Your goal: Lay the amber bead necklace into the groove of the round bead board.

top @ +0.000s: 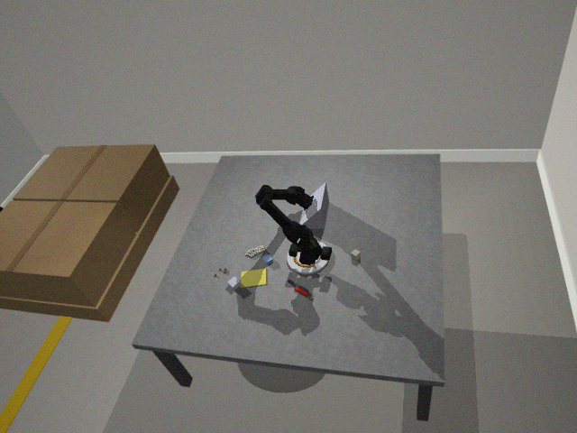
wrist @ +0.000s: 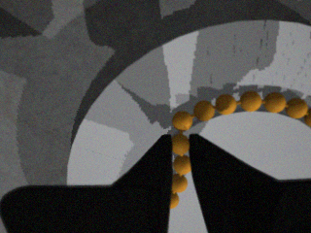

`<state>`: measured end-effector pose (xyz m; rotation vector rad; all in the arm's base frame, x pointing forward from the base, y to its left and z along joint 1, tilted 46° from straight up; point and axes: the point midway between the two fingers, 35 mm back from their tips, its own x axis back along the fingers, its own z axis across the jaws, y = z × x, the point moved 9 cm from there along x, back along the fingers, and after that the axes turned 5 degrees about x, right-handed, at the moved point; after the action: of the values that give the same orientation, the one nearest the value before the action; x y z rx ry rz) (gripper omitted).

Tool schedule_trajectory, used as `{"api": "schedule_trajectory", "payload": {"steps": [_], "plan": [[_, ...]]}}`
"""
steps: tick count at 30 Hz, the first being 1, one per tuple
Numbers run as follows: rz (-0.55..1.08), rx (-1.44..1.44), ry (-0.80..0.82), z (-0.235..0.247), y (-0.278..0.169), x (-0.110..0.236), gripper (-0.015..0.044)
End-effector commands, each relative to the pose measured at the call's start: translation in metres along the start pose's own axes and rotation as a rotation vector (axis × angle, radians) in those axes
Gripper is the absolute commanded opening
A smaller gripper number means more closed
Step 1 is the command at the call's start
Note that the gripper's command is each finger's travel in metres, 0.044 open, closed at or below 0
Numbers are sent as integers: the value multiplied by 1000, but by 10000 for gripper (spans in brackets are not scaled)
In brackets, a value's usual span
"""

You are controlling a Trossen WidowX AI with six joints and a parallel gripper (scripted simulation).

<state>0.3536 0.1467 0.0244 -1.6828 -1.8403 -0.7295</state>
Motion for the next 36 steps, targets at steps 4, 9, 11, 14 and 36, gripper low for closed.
{"api": "schedule_trajectory", "payload": {"steps": [4, 9, 11, 14, 36], "plan": [[0, 0, 0, 0, 0, 0, 0], [0, 0, 0, 0, 0, 0, 0], [0, 0, 0, 0, 0, 1, 0], [0, 4, -5, 0, 0, 6, 0], [0, 4, -5, 9, 4, -2, 0]]}}
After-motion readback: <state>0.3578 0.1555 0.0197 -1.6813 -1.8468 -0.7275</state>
